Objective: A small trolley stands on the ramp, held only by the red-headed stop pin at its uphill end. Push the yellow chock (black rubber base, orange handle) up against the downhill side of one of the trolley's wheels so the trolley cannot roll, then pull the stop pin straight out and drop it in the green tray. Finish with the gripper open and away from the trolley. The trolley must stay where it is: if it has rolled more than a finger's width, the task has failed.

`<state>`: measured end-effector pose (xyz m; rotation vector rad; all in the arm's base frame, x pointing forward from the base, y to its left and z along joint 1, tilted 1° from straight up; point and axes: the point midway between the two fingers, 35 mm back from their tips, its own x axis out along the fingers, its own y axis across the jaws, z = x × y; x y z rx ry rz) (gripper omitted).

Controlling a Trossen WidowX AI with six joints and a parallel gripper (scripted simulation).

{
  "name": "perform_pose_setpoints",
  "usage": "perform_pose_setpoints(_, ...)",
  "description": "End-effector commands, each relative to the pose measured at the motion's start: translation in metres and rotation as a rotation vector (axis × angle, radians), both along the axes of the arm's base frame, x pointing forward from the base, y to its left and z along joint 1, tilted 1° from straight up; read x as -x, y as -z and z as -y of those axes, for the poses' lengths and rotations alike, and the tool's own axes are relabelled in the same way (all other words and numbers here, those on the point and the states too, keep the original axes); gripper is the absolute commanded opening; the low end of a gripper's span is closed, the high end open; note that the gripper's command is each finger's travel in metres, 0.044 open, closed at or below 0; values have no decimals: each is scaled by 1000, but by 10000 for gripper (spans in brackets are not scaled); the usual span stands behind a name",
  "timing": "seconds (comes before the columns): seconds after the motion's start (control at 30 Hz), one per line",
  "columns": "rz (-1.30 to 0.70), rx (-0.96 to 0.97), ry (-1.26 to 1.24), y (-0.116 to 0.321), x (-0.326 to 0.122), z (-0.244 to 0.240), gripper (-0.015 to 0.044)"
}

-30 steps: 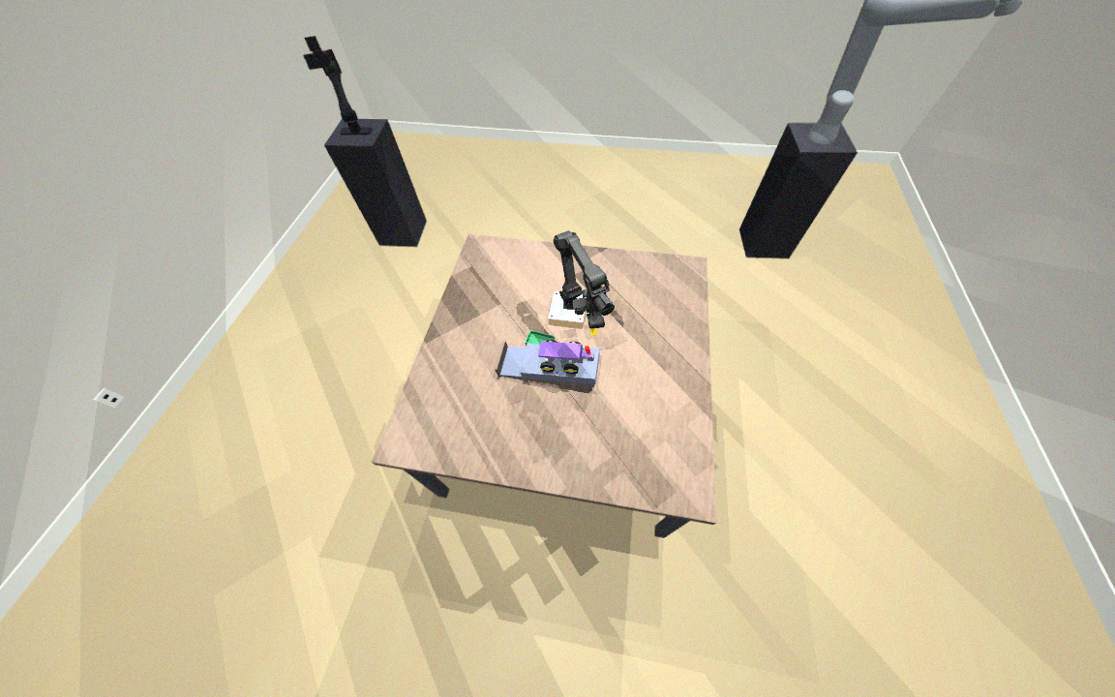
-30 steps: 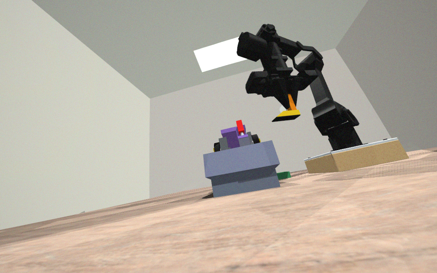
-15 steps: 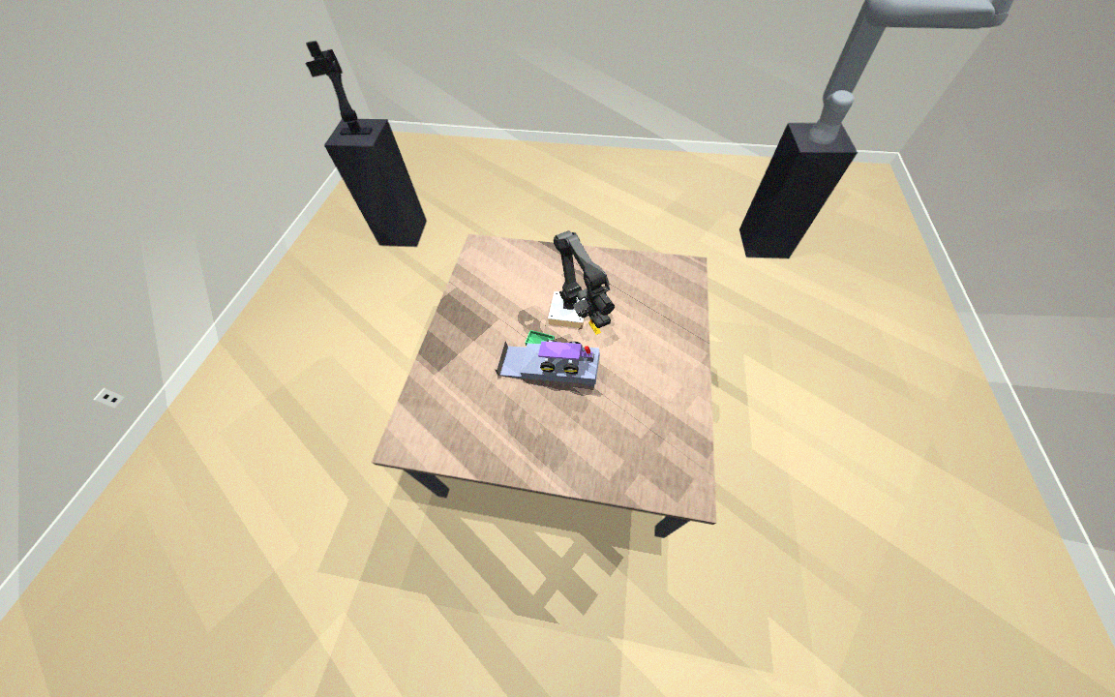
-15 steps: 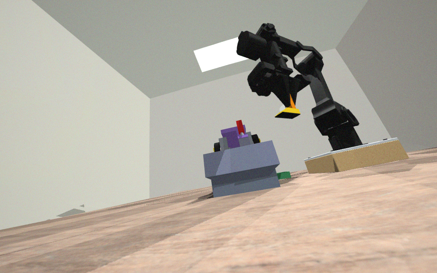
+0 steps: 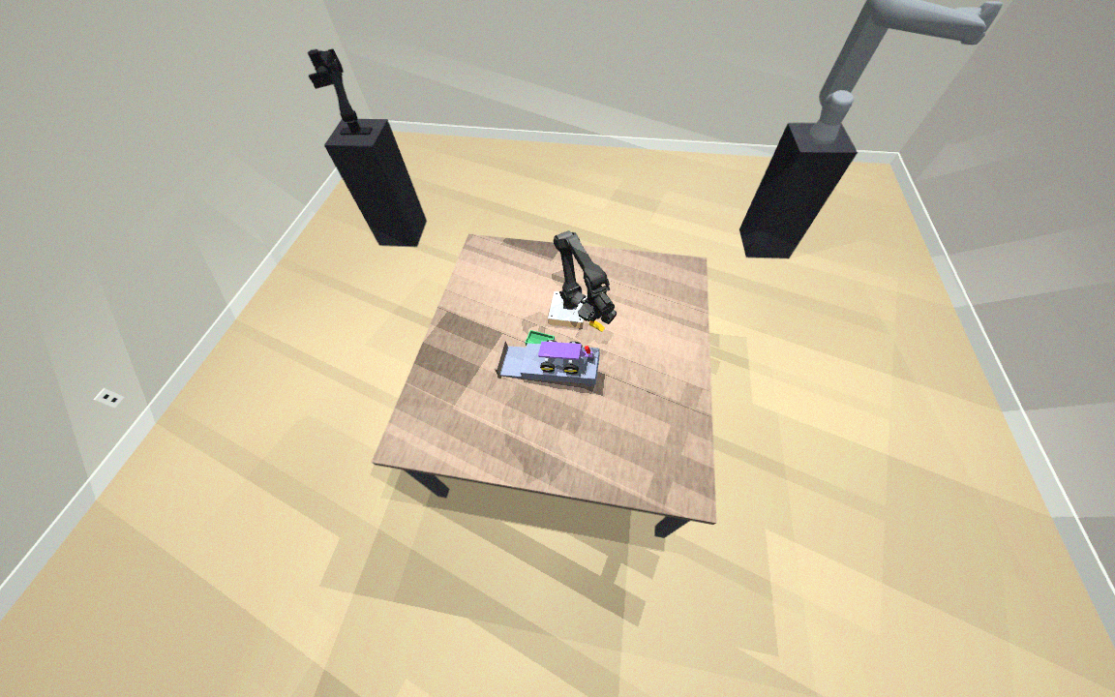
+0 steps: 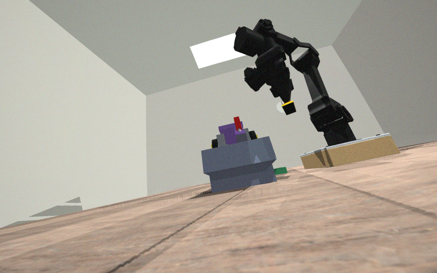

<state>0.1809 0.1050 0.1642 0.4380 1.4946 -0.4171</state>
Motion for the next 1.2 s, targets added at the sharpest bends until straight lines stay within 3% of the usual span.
perform_pose_setpoints(0.0, 0, 1, -145, 0, 0, -1, 0)
perform_pose_setpoints(0.3, 3, 11, -427, 0, 0, -1, 0)
perform_pose_setpoints(0.6, 3, 11, -434, 0, 0, 2, 0)
perform_pose_setpoints(1.17, 3, 18, -450, 0, -13, 52, 0)
